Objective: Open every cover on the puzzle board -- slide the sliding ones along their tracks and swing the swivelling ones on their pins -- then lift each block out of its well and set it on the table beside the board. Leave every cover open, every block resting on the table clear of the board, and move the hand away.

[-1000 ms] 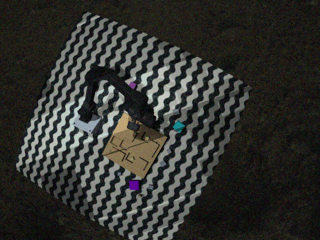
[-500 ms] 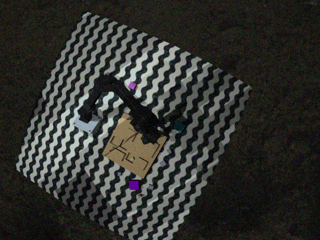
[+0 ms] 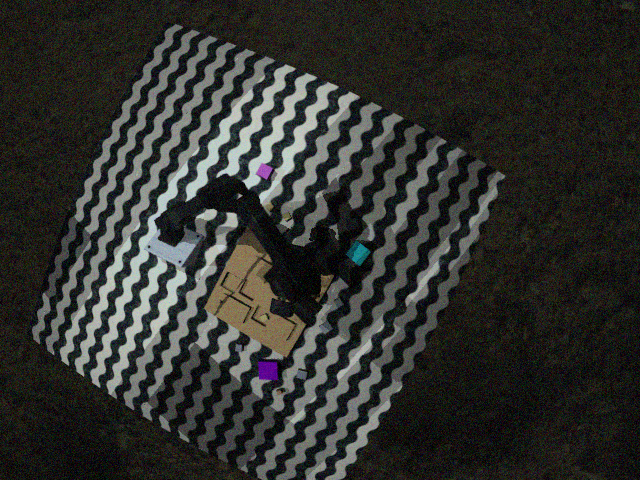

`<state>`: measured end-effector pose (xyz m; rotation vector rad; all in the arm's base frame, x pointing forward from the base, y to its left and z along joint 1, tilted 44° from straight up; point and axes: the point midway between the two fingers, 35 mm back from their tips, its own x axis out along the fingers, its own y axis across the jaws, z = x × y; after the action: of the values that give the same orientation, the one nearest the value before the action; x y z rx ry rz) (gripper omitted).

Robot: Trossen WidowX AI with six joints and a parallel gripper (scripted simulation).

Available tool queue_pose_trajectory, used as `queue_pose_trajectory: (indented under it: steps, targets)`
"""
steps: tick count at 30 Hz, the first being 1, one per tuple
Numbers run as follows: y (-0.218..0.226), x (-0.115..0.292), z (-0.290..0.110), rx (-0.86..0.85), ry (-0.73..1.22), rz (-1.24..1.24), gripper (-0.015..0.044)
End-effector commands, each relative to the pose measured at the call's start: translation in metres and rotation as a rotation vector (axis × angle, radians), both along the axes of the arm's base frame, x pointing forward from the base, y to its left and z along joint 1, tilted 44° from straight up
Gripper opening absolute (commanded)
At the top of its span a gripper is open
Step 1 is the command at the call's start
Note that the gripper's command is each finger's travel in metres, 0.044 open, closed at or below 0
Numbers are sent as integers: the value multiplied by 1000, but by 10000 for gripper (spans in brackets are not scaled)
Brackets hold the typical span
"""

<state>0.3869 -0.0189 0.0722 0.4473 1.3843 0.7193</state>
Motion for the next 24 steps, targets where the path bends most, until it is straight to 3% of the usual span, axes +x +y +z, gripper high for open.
queue_pose_trajectory:
  steps: [1,24]
  targets:
    - [-1,4,-1,-3,18,-20,0]
    - [34,6,-39,-1,17,-20,0]
